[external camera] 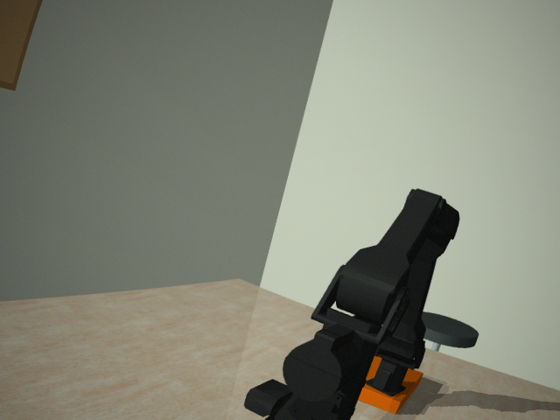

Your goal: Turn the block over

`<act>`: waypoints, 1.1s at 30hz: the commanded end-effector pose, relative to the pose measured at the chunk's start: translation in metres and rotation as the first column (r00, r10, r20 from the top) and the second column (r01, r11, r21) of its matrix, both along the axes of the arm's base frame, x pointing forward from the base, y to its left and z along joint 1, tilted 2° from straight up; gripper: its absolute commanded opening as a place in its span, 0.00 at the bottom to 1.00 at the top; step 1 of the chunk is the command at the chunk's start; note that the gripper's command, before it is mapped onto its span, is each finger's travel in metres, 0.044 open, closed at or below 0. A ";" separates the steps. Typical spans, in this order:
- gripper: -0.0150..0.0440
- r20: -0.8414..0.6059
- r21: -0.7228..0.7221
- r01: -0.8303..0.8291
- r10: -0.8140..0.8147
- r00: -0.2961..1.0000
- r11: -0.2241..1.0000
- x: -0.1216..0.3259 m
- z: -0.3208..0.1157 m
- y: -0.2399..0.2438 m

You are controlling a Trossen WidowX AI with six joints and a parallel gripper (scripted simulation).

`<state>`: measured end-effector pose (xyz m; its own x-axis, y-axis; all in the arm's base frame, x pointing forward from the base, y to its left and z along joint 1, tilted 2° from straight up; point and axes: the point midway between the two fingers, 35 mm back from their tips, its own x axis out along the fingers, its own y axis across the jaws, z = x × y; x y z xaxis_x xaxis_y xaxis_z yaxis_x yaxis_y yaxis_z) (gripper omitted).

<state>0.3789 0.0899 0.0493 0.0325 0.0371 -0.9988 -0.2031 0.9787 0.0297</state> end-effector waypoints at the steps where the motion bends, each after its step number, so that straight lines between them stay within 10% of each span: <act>1: 0.60 0.001 -0.001 -0.002 0.002 1.000 1.000 0.000 0.000 0.000; 16: 0.43 0.001 -0.001 -0.002 0.002 1.000 1.000 0.000 0.000 0.000; 20: 0.25 0.001 -0.001 -0.001 0.001 1.000 1.000 0.000 0.015 0.000; 33: 0.25 0.065 0.012 0.000 0.000 0.998 1.000 0.001 0.027 -0.001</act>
<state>0.3798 0.0897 0.0756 0.0610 0.0434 -0.9972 -0.2028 0.9787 0.0302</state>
